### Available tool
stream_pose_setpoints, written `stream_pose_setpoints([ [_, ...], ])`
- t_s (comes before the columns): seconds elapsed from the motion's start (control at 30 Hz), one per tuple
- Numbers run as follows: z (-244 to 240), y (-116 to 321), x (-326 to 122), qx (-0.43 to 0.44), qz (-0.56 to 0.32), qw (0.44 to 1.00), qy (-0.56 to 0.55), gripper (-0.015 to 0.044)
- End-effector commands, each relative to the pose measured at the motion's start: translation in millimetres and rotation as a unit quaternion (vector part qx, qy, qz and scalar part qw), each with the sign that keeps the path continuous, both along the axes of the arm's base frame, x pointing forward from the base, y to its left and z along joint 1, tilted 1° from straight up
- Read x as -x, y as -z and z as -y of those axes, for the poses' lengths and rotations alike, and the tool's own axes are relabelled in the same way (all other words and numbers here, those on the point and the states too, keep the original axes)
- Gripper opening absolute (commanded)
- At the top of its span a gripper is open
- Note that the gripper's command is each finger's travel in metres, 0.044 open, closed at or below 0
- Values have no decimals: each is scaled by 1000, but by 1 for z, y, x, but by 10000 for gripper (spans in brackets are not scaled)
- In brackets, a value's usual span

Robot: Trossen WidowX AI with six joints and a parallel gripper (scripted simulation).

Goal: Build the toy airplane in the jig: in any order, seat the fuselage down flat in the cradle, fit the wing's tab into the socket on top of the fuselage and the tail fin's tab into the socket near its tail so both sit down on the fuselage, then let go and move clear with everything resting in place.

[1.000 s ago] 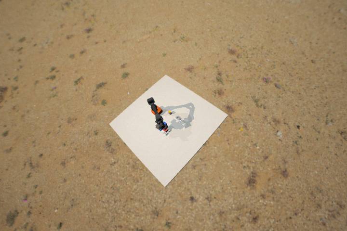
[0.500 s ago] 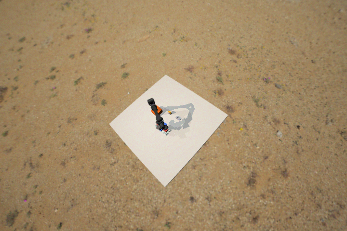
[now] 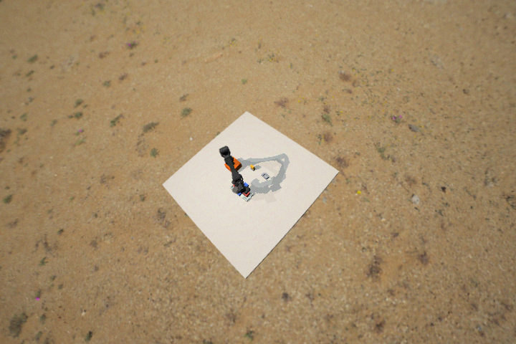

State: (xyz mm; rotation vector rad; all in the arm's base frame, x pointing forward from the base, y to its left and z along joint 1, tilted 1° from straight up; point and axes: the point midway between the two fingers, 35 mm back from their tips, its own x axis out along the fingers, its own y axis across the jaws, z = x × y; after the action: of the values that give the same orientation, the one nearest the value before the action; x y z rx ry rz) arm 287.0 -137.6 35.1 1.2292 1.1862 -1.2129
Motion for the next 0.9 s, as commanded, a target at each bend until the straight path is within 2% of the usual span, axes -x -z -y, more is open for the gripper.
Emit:
stream_pose_setpoints([
  [0.0, 0, 0, 0, 0, 0, 1000, 0, 69],
  [0.47, 0, 0, 0, 0, 0, 1000, 0, 437],
  [0.7, 0, -3, 0, 0, 0, 1000, 0, 440],
  [0.87, 0, -75, 0, 2, 1, 1000, 2, 440],
])
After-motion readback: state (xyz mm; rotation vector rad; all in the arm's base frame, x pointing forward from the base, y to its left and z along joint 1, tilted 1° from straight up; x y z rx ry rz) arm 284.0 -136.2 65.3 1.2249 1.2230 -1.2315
